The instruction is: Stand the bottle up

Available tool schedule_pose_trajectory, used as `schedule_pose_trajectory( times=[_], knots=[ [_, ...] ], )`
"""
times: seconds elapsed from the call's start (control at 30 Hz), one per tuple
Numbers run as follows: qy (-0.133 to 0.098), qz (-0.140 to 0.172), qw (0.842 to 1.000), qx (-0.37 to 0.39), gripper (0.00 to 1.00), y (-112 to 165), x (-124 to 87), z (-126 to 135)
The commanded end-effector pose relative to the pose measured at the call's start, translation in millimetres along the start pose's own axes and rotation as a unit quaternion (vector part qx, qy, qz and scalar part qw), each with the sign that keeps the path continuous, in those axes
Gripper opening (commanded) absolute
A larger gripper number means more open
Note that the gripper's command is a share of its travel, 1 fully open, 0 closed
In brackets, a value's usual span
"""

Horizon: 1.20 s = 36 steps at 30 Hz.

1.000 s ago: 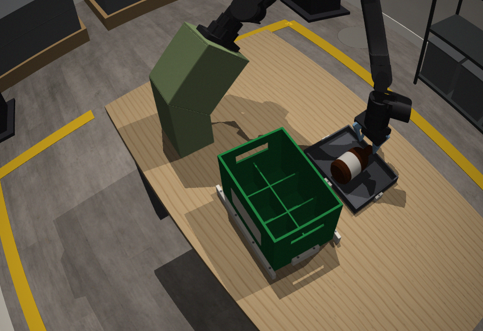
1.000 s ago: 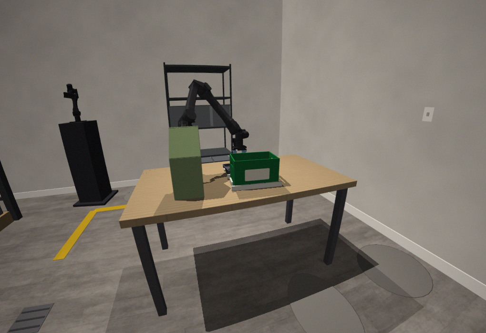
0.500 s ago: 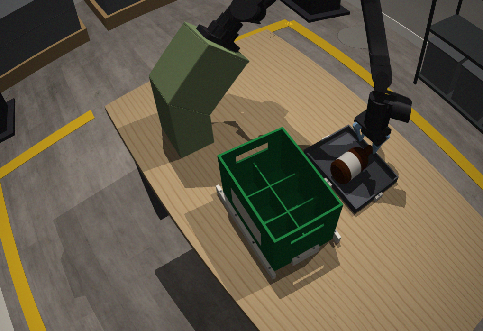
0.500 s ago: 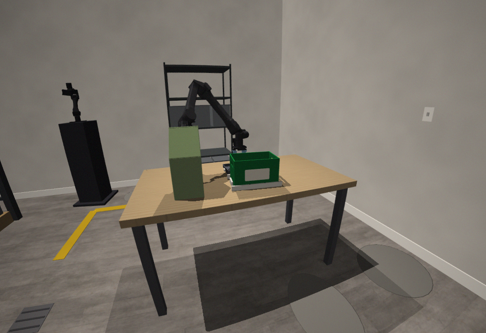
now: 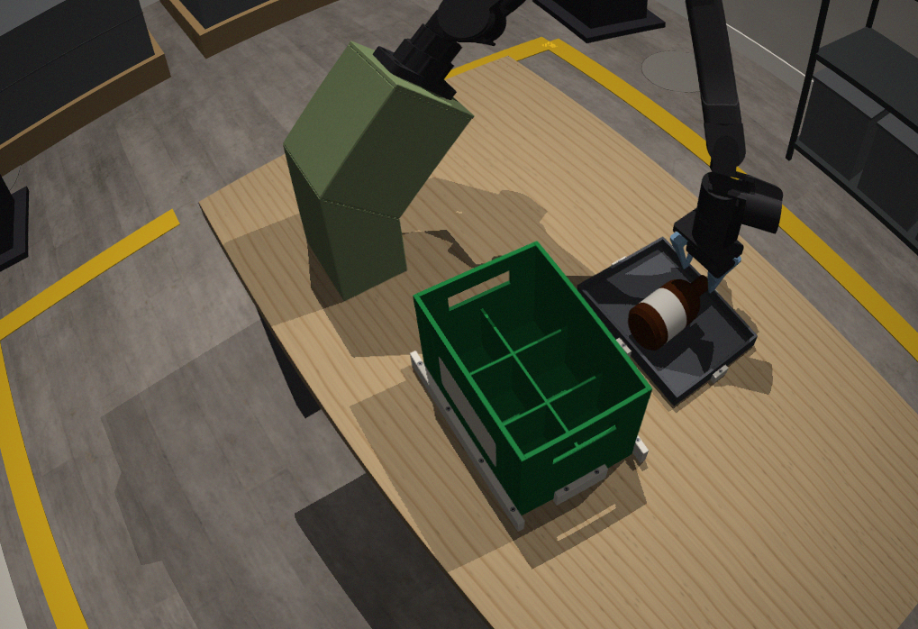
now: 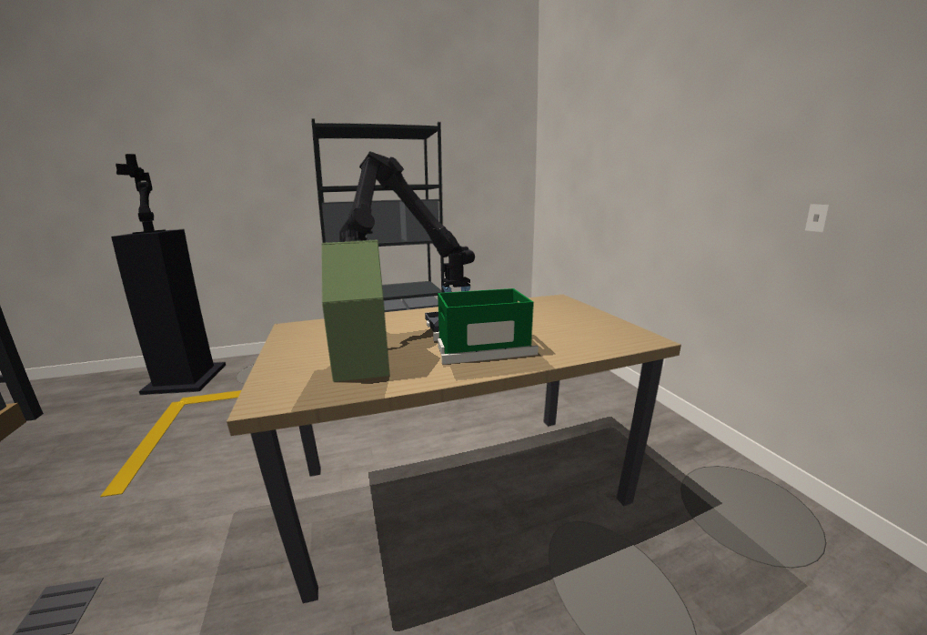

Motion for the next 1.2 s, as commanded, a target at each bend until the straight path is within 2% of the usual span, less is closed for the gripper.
schedule_pose_trajectory(
  times=[0.0,0.27,0.47,0.57,0.77,0.93,1.0,1.03,1.17],
  knots=[
    [0.004,-0.002,1.000,-0.005,0.61,-5.7,0.8,-1.4],
    [-0.001,-0.001,1.000,-0.002,0.61,-3.4,7.6,0.1],
    [0.007,-0.003,1.000,-0.007,0.61,-8.3,2.2,-5.2],
    [0.001,-0.002,1.000,-0.004,0.61,-5.2,13.2,-2.9],
    [0.010,-0.004,1.000,-0.007,0.61,-8.7,12.7,-8.4],
    [0.002,-0.002,1.000,-0.004,0.61,-5.9,24.8,-4.1],
    [0.002,-0.002,1.000,-0.004,0.61,-5.9,24.8,-4.1],
    [0.018,-0.006,1.000,-0.009,0.61,-12.5,10.5,-12.8],
    [0.002,-0.002,1.000,-0.004,0.61,-5.8,31.1,-3.7]
  ],
)
Point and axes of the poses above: the point where the finger pads meet when closed, its own x axis out along the fingers, its own z axis across the jaws, y = z × x, the point moved 7 cm from there along -x, back along the fingers, and after that the axes turned 15 degrees about -x, right-handed, at the moved point
